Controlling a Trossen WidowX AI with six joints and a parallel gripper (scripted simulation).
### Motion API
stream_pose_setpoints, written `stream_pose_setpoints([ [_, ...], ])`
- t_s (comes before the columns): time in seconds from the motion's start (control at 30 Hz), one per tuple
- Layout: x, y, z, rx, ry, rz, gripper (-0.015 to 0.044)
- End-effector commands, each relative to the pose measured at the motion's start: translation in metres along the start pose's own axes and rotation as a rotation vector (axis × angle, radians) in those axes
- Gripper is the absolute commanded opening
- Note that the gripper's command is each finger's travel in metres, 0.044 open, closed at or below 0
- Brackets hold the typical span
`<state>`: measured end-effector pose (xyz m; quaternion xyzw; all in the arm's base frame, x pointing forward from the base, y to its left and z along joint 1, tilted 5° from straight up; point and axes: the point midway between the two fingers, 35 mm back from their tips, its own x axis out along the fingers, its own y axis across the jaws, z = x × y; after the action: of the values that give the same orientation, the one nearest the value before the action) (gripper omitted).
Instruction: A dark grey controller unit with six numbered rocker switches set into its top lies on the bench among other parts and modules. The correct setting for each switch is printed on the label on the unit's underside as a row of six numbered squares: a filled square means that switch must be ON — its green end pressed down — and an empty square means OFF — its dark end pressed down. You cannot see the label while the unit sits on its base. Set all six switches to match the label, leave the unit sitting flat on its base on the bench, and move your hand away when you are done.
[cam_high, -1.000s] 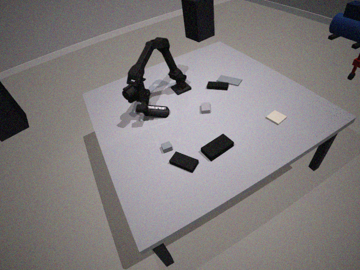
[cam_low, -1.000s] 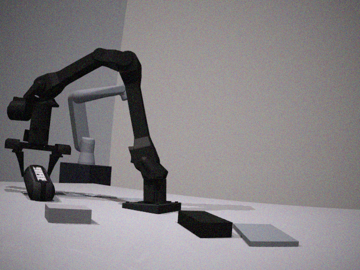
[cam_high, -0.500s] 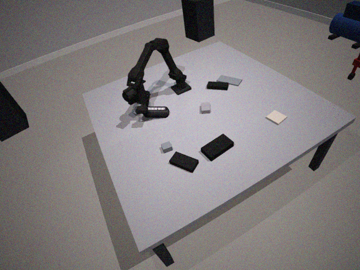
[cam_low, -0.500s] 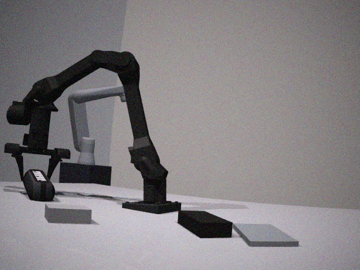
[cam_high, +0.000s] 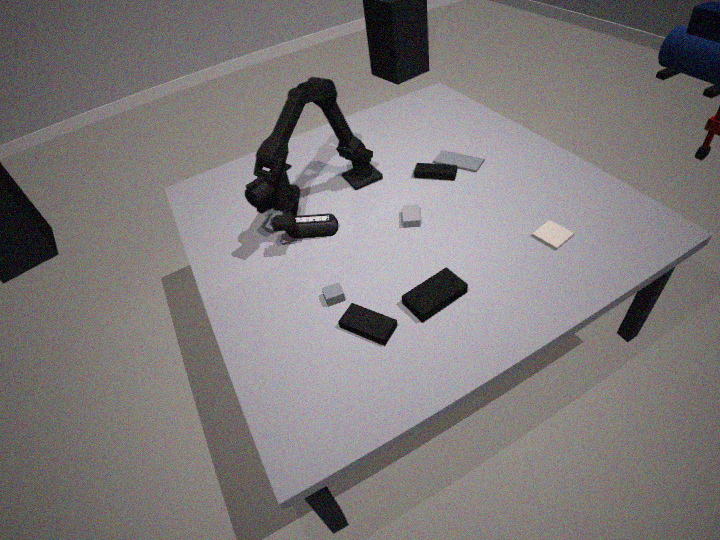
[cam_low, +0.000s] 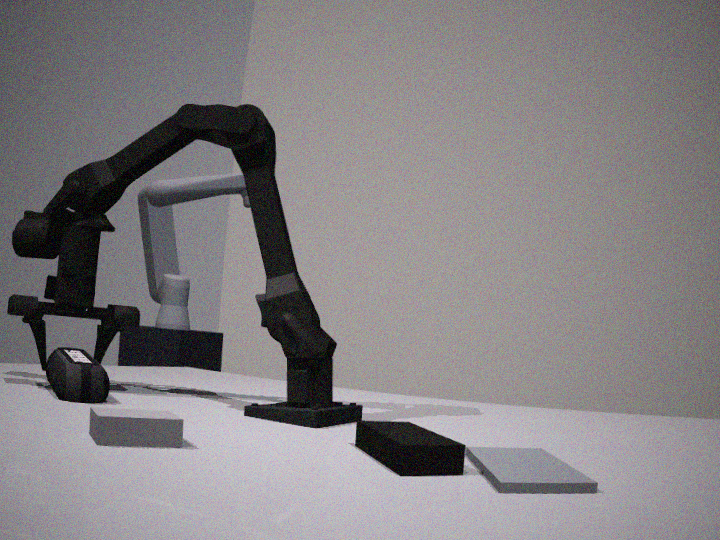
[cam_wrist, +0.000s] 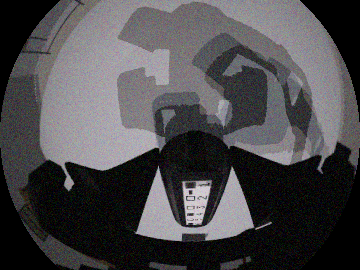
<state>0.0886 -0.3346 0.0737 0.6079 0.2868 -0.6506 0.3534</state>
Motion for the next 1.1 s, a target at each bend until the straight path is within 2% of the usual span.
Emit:
stream_pose_setpoints([
  [0.0, 0.004, -0.001, -0.002, -0.006, 0.009, 0.0, 0.0338],
  [0.47, 0.005, 0.0, 0.0, -0.001, 0.001, 0.0, 0.0338],
  [0.6, 0.006, 0.0, 0.0, -0.001, 0.001, -0.001, 0.044],
  [0.87, 0.006, 0.0, 0.0, -0.001, 0.001, -0.001, 0.044],
  [1.07, -0.032, 0.0, -0.057, -0.001, 0.005, 0.0, 0.044],
])
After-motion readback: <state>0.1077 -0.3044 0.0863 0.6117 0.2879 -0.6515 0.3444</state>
